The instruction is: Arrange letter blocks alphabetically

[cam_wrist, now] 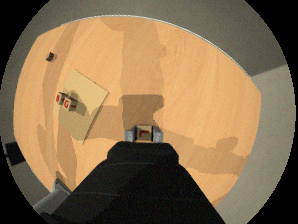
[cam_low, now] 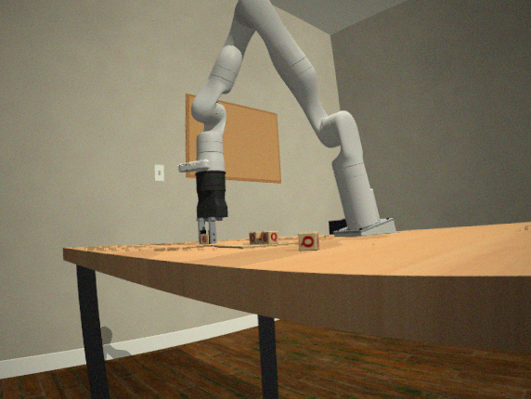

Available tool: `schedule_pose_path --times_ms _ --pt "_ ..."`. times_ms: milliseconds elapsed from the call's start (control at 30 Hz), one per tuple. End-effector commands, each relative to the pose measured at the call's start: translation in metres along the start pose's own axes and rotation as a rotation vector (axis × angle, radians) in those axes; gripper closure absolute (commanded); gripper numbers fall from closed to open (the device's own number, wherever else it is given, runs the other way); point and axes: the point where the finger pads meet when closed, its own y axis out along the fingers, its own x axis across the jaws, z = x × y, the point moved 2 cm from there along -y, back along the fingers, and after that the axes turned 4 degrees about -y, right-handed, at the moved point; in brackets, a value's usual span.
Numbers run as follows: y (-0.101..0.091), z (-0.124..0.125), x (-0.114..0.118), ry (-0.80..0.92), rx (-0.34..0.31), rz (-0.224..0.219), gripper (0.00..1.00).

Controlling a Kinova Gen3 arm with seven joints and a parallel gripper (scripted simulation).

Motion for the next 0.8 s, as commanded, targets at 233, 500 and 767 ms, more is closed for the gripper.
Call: schedule_pose_path --times_ms 233,500,767 --pt "-0.037 0.002 0.0 -0.003 0.006 -0.003 0.51" --pt "-0.067 0.002 0.0 -0.003 0.006 -0.003 0.51" --pt "-0.093 0.002 0.0 -0.003 0.006 -0.003 0.51"
